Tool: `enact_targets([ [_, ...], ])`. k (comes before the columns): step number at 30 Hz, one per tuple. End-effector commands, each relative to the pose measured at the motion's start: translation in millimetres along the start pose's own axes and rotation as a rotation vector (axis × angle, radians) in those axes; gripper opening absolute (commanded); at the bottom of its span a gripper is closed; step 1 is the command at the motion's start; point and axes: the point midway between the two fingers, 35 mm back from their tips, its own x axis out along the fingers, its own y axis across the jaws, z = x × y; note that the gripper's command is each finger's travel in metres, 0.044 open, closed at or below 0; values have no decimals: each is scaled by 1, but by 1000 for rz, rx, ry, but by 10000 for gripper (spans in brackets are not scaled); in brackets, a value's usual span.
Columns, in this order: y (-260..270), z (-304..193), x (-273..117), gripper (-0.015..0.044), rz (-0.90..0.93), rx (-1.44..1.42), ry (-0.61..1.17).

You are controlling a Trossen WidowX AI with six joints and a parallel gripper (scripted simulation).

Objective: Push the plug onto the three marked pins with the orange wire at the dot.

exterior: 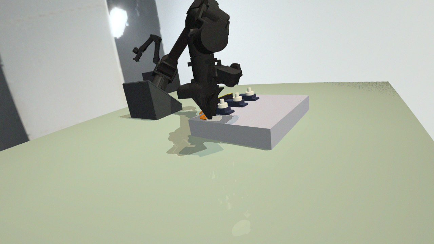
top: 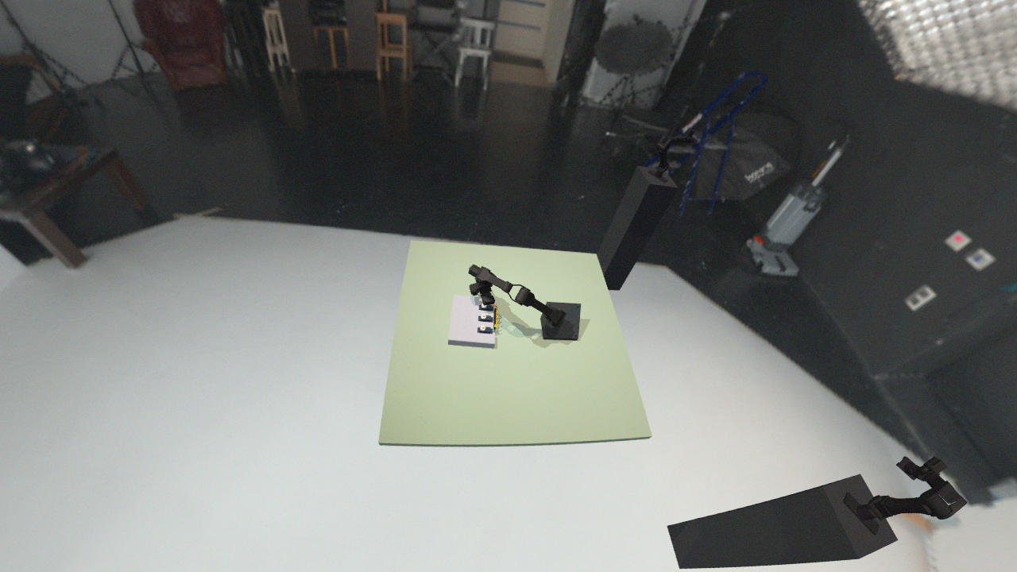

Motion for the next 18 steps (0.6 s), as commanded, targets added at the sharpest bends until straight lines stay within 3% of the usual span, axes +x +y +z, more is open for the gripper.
enact_targets([
  [1,1,0,-1,0,5,5,2],
  [11,1,0,-52,0,3,5,3],
  [18,12,0,-59,0,3,19,3],
])
